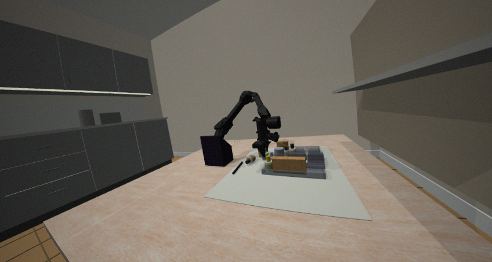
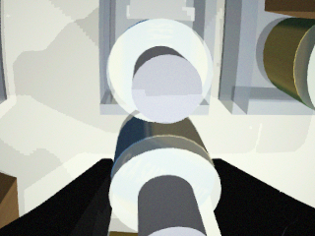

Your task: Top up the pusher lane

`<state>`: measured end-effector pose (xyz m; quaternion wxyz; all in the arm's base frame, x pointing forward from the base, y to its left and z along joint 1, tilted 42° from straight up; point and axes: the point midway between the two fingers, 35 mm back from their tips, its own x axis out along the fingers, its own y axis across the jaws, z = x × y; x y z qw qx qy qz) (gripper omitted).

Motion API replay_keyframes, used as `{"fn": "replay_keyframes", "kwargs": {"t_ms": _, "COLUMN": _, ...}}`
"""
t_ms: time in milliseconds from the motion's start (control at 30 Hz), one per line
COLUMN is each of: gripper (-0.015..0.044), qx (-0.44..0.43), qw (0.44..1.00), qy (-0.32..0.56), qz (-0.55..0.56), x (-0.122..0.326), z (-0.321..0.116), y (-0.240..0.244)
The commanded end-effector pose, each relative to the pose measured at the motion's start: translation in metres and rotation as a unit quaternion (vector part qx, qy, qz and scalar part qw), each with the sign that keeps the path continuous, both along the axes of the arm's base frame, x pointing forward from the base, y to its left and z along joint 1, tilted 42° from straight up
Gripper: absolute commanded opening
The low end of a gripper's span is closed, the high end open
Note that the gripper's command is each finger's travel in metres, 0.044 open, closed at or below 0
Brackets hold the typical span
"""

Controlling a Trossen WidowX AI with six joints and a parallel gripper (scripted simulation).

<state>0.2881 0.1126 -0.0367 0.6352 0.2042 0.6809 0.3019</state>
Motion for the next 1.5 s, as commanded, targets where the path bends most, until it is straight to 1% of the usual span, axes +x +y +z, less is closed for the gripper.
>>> {"fn": "replay_keyframes", "kwargs": {"t_ms": 0, "gripper": 0.0000, "qx": 0.002, "qw": 1.000, "qy": -0.009, "qz": -0.002, "x": 0.008, "z": 0.002, "y": 0.001}}
{"fn": "replay_keyframes", "kwargs": {"t_ms": 1467, "gripper": 0.0000, "qx": 0.002, "qw": 1.000, "qy": -0.010, "qz": -0.002, "x": 0.026, "z": 0.004, "y": 0.004}}
